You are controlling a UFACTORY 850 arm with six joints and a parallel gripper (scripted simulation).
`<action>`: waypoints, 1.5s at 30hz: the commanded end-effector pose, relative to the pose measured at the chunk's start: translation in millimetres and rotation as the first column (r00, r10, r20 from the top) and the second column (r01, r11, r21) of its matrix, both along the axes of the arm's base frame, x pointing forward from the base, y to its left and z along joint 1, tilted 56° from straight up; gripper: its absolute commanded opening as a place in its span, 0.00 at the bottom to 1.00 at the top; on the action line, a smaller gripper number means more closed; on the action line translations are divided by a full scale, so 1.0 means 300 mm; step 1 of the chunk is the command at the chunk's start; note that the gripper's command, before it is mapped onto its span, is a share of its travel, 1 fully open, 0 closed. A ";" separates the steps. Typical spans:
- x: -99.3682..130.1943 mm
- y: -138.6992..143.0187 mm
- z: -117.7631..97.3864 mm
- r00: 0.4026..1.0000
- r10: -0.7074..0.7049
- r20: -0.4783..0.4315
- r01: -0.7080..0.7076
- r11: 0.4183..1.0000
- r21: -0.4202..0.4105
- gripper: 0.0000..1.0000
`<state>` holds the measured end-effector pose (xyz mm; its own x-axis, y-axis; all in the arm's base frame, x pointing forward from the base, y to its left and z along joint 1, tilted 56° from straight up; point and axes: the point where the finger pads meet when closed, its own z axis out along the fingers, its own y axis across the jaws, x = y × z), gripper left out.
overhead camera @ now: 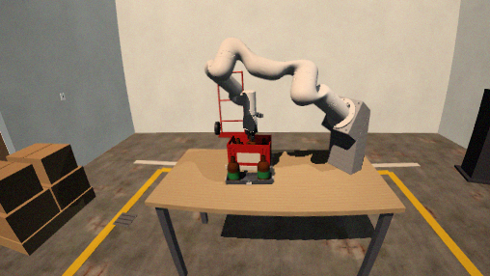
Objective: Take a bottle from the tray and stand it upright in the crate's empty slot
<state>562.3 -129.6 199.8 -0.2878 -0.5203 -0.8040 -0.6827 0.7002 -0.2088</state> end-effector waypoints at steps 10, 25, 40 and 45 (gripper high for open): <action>0.002 0.000 0.000 1.000 -0.001 0.001 0.001 1.000 0.000 0.00; 0.011 0.006 -0.007 1.000 -0.001 0.001 0.001 1.000 0.000 0.00; 0.025 0.016 -0.019 1.000 -0.001 0.001 0.001 1.000 0.000 0.00; 0.030 0.020 -0.023 1.000 -0.001 0.001 0.001 1.000 0.000 0.00</action>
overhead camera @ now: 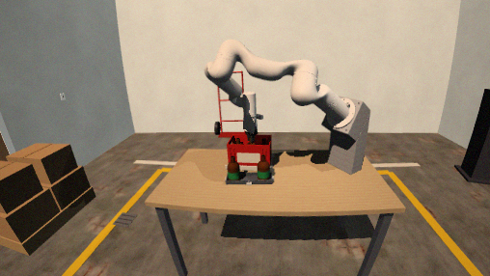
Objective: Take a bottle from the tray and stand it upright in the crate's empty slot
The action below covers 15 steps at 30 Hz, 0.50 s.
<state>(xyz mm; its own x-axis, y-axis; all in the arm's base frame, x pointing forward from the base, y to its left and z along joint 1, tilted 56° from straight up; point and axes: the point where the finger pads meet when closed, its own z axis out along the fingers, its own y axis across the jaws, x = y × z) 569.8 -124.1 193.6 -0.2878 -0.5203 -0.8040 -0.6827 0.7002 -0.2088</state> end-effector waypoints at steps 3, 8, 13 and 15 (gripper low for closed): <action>0.007 0.003 -0.004 1.000 -0.001 0.001 0.001 1.000 0.000 0.00; 0.011 0.006 -0.007 1.000 -0.001 0.001 0.001 1.000 0.000 0.00; 0.014 0.008 -0.010 1.000 -0.001 0.001 0.001 1.000 0.000 0.00; 0.015 0.009 -0.011 1.000 -0.001 0.001 0.001 1.000 0.000 0.00</action>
<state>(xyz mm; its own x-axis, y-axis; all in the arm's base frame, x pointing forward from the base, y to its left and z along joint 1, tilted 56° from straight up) 573.4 -121.5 190.6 -0.2878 -0.5203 -0.8040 -0.6827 0.7002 -0.2088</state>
